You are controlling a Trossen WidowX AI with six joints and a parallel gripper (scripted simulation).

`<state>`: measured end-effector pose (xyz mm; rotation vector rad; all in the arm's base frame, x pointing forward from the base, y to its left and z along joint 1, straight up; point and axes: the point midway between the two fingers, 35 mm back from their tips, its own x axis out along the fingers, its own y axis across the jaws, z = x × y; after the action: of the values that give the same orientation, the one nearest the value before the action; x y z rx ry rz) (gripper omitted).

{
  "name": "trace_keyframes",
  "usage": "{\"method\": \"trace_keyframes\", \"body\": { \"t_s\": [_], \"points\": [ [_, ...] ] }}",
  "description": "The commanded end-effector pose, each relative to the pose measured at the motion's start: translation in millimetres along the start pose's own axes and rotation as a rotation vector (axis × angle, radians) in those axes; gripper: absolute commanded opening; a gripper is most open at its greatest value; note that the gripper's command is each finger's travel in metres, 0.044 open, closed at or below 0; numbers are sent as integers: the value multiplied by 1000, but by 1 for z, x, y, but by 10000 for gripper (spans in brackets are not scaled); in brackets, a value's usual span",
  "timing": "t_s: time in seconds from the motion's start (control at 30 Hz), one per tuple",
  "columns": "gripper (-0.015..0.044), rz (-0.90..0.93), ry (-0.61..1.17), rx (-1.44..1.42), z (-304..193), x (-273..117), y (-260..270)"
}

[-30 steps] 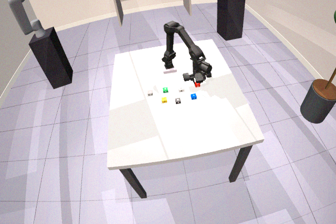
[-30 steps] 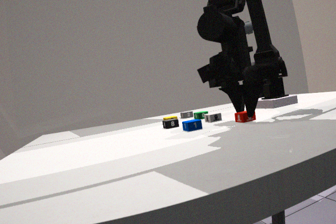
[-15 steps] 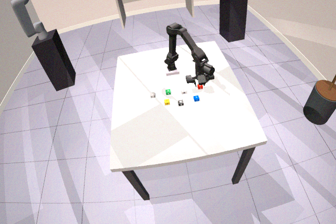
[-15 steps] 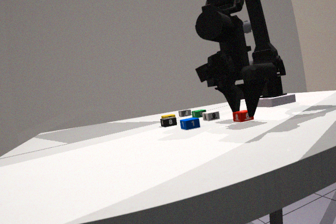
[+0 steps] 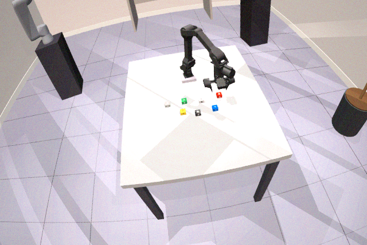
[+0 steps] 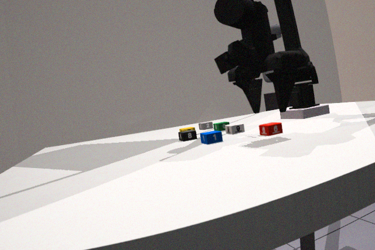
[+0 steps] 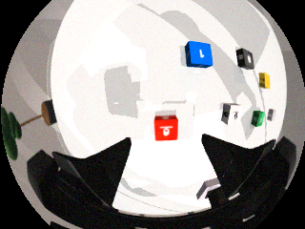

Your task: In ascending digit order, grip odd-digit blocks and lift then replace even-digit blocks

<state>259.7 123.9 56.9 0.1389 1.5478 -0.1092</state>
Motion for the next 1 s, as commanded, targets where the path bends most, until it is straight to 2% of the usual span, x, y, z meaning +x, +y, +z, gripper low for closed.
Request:
{"method": "trace_keyframes", "body": {
  "t_s": [0.0,0.17,0.3,0.63,0.97],
  "points": [
    [348,-3,-4,6,1,-13,0],
    [216,-3,-4,6,1,-76,0],
    [120,-3,-4,6,0,-85,-1],
    [120,-2,-5,6,6,-85,-7],
    [120,0,-25,6,73,-88,-128]
  ]
}}
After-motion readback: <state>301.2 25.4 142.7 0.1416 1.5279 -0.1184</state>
